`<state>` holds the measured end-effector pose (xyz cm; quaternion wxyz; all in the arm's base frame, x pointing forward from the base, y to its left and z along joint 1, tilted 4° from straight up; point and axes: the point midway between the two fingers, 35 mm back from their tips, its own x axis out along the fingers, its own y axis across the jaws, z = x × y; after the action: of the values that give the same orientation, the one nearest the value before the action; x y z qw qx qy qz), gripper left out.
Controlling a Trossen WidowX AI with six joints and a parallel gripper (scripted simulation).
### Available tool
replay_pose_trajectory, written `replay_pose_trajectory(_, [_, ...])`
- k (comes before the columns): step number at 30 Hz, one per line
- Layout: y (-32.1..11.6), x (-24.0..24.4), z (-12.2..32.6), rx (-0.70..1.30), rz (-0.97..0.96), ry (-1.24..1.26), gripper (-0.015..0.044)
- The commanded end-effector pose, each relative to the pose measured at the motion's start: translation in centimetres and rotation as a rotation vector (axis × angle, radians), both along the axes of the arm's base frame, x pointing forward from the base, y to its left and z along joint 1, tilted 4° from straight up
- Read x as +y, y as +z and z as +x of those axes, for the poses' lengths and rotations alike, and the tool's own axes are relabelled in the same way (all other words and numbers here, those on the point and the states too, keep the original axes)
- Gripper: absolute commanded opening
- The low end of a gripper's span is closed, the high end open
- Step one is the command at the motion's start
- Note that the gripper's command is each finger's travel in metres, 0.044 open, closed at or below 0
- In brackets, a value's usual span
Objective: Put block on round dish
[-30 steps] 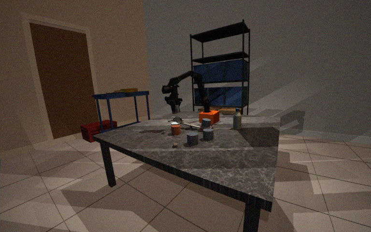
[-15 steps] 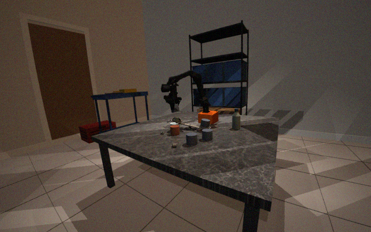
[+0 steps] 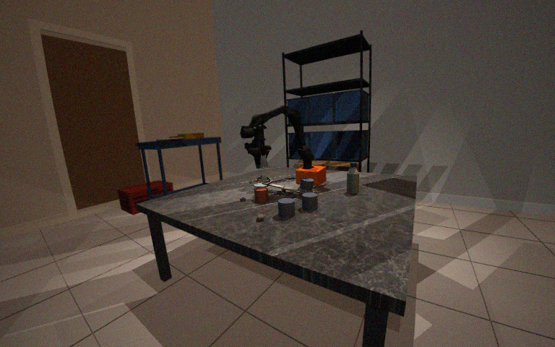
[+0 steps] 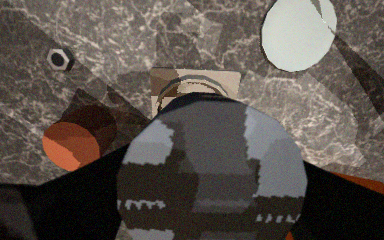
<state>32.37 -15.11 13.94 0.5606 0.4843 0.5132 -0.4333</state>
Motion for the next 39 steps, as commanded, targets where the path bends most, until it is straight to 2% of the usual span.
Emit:
replay_pose_trajectory(1, [-0.01,0.00,0.01,-0.001,0.000,0.000,0.0000])
replay_pose_trajectory(39, [-0.43,-0.82,-0.51,0.001,0.003,-0.006,0.0000])
